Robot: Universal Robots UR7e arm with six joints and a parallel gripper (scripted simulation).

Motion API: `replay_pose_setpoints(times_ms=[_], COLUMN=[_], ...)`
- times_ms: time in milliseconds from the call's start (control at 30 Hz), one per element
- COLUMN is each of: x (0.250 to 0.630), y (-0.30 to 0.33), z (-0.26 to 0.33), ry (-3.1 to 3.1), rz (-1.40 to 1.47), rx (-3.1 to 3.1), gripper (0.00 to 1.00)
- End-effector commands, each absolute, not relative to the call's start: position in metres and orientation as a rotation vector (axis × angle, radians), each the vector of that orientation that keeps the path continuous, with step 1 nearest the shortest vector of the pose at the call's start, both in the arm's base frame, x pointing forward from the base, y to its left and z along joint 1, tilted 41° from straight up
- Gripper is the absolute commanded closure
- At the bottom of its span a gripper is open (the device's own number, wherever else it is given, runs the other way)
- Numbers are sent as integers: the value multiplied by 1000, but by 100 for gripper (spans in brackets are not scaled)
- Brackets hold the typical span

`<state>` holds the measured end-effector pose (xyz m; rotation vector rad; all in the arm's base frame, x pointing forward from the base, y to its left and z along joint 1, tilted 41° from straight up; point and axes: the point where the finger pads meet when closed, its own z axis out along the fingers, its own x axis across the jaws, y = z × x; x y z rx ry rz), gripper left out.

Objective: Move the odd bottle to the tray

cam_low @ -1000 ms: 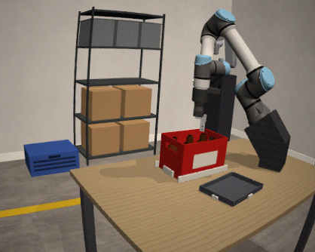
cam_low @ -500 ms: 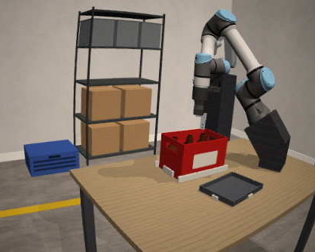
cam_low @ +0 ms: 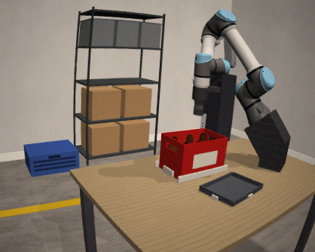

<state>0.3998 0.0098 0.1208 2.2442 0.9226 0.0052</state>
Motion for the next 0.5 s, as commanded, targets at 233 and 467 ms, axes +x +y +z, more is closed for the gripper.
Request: replay_pose_setpoints(times_ms=[233, 467], x=[400, 402], y=[10, 9], z=[121, 123], ry=[922, 922], rz=[7, 7], rx=[2244, 2244], gripper=[100, 100])
